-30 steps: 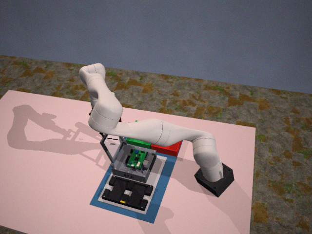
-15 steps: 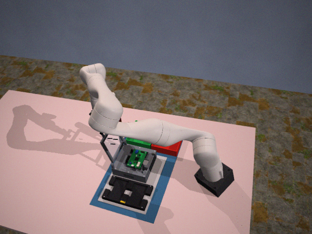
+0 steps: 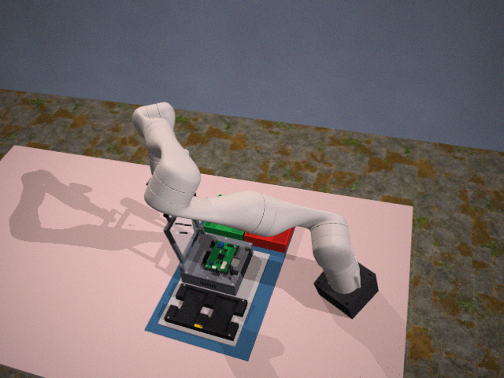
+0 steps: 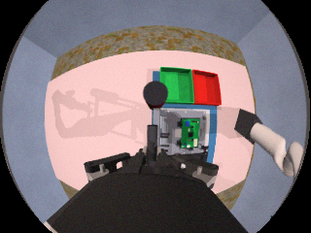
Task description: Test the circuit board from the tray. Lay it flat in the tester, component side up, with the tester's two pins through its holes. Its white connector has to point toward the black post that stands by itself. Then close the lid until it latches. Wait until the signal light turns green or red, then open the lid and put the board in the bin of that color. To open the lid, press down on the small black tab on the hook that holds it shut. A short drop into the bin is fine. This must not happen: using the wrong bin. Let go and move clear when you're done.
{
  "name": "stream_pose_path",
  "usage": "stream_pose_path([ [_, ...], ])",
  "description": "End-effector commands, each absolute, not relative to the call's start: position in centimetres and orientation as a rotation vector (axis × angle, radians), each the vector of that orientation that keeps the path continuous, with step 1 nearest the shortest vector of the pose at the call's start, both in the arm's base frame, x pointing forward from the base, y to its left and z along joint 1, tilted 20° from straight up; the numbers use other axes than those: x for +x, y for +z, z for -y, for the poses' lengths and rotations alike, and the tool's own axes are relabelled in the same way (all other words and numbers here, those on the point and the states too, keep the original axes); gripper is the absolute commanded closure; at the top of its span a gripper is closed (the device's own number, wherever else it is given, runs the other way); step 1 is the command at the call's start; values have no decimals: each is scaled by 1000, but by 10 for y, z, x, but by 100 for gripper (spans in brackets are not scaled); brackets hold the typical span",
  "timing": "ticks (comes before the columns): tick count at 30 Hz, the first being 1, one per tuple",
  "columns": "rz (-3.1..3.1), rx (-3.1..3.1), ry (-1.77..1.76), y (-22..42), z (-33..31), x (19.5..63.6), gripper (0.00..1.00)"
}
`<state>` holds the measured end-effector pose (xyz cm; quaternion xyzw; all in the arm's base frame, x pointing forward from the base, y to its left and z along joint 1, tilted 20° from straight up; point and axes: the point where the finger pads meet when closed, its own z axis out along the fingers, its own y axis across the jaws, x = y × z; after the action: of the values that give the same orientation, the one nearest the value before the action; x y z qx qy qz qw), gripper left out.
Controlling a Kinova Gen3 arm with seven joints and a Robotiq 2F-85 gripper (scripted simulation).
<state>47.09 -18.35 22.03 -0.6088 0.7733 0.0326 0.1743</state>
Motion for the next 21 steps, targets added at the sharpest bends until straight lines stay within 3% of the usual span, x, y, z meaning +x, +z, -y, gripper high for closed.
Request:
stream_pose_path([
  [1, -2194, -1737, 104, 219, 181, 460, 100],
  [21, -2194, -1737, 104, 215, 173, 427, 100],
])
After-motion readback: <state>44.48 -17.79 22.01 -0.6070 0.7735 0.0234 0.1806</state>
